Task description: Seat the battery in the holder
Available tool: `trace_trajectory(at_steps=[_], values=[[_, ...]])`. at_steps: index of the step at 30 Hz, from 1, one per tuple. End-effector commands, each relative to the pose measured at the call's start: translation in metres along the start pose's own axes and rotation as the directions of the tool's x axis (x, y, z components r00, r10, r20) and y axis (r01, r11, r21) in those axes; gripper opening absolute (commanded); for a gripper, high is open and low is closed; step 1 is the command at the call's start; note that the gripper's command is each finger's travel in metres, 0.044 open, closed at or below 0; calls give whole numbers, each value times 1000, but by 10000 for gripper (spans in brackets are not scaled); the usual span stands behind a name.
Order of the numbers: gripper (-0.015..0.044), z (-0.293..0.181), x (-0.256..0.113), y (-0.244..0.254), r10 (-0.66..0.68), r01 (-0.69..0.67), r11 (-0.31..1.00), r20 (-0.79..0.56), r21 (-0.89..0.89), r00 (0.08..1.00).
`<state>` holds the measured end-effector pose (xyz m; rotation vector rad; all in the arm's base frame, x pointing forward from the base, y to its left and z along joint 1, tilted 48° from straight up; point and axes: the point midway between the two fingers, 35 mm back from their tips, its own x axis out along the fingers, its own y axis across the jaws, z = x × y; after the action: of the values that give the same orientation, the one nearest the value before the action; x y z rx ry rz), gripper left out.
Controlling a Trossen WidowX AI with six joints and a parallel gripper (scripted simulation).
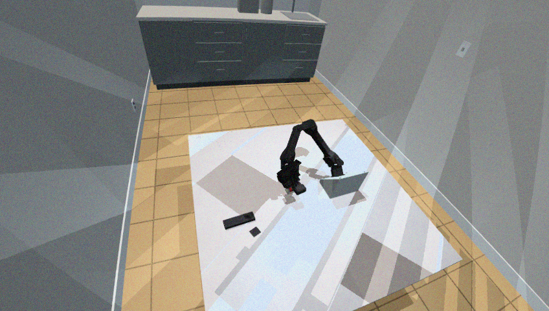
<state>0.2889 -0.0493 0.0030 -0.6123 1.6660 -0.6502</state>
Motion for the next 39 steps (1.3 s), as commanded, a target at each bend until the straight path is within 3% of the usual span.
trace_trajectory(at_steps=[1, 39], values=[[81, 3, 0, -1, -2, 2, 1000, 30, 7, 1000], [81, -12, 3, -3, 11, -12, 1000, 123, 7, 992]])
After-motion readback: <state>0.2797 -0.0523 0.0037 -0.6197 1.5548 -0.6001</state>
